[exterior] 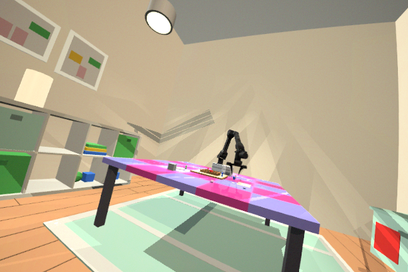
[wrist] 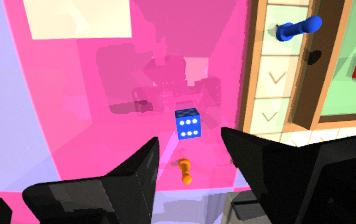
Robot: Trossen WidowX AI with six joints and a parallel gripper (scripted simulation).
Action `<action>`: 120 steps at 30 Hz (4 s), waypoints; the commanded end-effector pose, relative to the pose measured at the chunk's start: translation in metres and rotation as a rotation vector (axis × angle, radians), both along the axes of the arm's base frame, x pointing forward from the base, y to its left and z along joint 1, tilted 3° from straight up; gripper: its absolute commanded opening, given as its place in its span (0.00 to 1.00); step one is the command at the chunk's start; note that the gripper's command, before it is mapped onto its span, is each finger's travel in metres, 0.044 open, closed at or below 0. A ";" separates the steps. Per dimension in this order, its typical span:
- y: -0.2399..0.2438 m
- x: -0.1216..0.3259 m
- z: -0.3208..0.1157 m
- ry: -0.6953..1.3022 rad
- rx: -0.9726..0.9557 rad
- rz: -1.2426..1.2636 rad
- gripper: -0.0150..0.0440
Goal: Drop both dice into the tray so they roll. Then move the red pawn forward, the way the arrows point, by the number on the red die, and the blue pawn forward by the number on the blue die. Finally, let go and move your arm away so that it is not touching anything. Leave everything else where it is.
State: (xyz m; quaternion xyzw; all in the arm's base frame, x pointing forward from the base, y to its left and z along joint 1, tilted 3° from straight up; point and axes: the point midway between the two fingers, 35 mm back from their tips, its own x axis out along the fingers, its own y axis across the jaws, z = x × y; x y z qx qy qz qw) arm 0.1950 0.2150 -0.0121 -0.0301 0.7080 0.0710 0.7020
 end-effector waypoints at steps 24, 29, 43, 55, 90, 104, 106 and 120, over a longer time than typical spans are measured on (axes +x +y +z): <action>0.000 -0.002 -0.037 0.003 -0.002 -0.003 0.63; 0.000 -0.002 -0.037 0.003 -0.002 -0.003 0.41; 0.004 0.004 0.006 0.002 -0.002 -0.003 0.25; -0.002 0.001 0.087 0.002 -0.002 -0.003 0.25; -0.125 0.094 0.052 -0.003 -0.028 -0.120 0.25; -0.178 0.113 0.036 -0.003 -0.022 -0.139 0.25; -0.178 0.114 0.036 -0.009 -0.022 -0.139 0.25; -0.174 0.128 0.014 -0.461 -0.004 -0.142 0.25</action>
